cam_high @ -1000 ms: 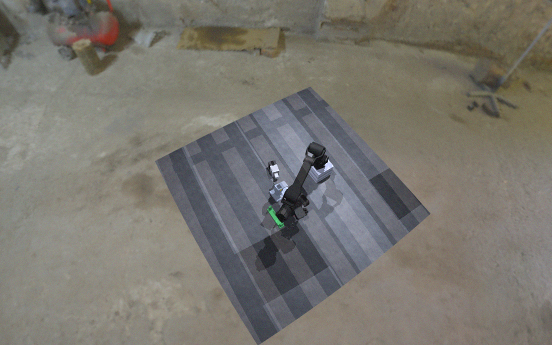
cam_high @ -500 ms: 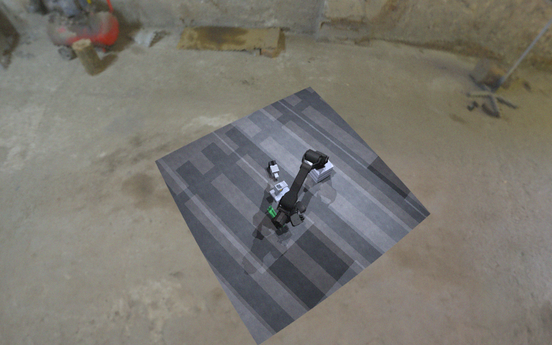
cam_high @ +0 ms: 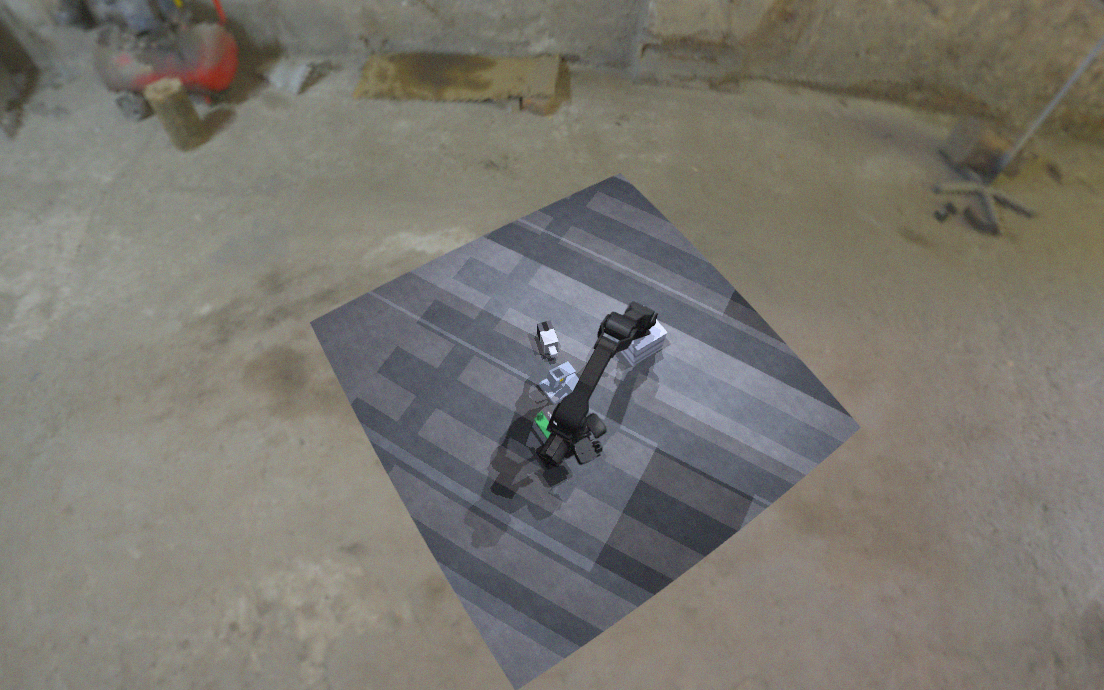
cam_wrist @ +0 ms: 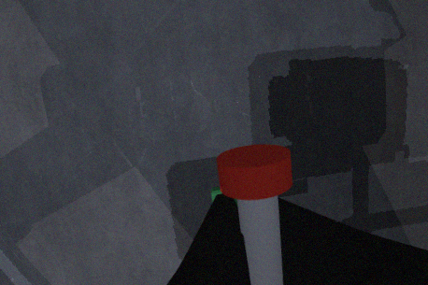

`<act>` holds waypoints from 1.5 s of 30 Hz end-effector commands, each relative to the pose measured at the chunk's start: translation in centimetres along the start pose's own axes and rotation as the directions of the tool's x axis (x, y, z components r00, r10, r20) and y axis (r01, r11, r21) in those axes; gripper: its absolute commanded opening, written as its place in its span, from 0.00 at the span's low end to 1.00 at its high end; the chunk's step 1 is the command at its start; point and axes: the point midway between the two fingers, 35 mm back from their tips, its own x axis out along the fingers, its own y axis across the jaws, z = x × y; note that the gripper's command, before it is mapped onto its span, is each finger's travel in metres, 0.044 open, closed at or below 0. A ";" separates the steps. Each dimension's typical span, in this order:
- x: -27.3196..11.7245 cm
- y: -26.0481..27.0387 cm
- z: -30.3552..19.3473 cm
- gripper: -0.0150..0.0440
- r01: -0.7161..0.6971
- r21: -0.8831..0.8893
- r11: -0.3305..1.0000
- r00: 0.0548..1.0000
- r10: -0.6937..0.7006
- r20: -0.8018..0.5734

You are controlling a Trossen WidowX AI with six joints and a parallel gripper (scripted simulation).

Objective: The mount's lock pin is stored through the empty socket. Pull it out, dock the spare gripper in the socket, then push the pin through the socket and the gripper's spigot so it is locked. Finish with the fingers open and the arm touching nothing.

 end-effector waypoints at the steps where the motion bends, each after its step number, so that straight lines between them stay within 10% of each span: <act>1: -0.1 -0.2 0.2 0.25 0.003 0.007 1.000 1.000 -0.004 0.004; 45: 6.5 -1.0 -0.2 0.25 0.023 0.003 1.000 1.000 -0.023 0.012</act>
